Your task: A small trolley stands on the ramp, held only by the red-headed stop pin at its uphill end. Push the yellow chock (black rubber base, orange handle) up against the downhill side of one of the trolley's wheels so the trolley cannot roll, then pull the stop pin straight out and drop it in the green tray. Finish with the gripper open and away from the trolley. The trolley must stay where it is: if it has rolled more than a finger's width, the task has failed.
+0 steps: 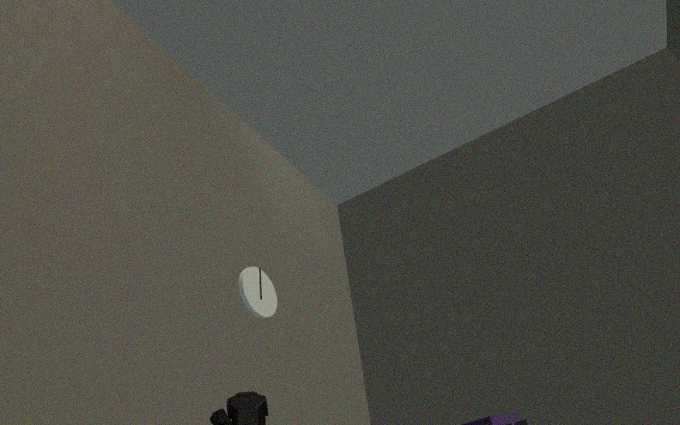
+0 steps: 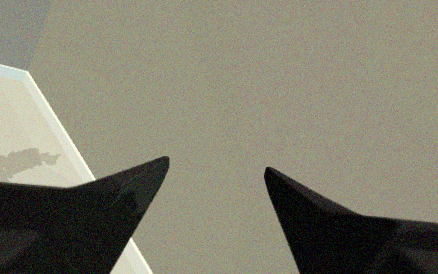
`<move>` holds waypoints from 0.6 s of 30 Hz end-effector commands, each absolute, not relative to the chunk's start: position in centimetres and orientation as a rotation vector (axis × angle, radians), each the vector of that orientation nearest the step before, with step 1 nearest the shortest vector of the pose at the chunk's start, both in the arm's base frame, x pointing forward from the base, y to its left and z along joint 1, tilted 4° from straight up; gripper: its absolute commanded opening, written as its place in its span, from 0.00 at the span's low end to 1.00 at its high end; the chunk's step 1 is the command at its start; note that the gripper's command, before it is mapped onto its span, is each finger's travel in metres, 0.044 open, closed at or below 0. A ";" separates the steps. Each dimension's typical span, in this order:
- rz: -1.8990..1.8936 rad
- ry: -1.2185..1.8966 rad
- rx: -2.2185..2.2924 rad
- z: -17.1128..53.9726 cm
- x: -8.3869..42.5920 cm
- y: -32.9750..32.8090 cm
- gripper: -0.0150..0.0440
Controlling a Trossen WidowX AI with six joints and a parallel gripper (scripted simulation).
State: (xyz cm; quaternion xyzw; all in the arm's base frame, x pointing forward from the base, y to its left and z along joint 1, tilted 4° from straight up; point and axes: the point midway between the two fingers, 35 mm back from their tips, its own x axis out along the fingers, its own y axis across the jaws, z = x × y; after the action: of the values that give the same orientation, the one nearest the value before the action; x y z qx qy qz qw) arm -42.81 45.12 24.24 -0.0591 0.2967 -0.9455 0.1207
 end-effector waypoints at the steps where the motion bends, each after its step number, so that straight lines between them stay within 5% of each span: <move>1: -2.773 0.853 -0.167 24.2 -42.6 45.3 0.89; 8: -3.163 0.264 0.019 24.2 -34.6 51.9 0.58; 18: -3.525 -0.866 0.106 22.9 -19.4 57.7 0.58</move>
State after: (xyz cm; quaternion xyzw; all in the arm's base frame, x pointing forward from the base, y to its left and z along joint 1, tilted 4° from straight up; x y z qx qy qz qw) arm -23.58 56.84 23.87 0.0288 -0.1393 -0.9734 -0.1798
